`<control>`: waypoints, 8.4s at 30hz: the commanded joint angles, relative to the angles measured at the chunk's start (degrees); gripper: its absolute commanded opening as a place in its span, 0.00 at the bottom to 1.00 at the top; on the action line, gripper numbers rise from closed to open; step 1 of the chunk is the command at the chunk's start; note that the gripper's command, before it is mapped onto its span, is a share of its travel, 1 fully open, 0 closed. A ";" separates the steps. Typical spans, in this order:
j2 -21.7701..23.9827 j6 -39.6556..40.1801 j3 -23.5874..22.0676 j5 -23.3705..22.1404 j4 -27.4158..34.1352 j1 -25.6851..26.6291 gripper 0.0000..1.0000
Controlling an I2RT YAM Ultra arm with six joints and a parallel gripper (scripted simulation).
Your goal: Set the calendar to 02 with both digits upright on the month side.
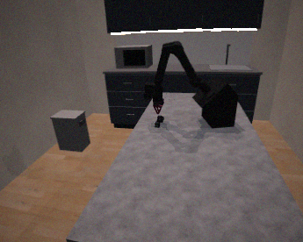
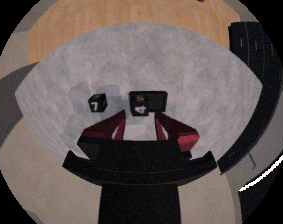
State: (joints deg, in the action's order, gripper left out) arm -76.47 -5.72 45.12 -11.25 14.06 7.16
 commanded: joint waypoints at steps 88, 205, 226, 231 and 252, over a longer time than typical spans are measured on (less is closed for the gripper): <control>4.00 -100.27 5.87 13.40 10.35 -19.81 1.00; -6.78 -104.65 5.51 13.84 -0.84 -20.44 0.47; -6.78 -104.65 5.51 13.84 -0.84 -20.44 0.47; -6.78 -104.65 5.51 13.84 -0.84 -20.44 0.47; -6.79 -104.52 5.54 13.72 -0.82 -20.27 0.47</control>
State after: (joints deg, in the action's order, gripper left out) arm -83.55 -110.28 50.48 2.39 13.28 -13.15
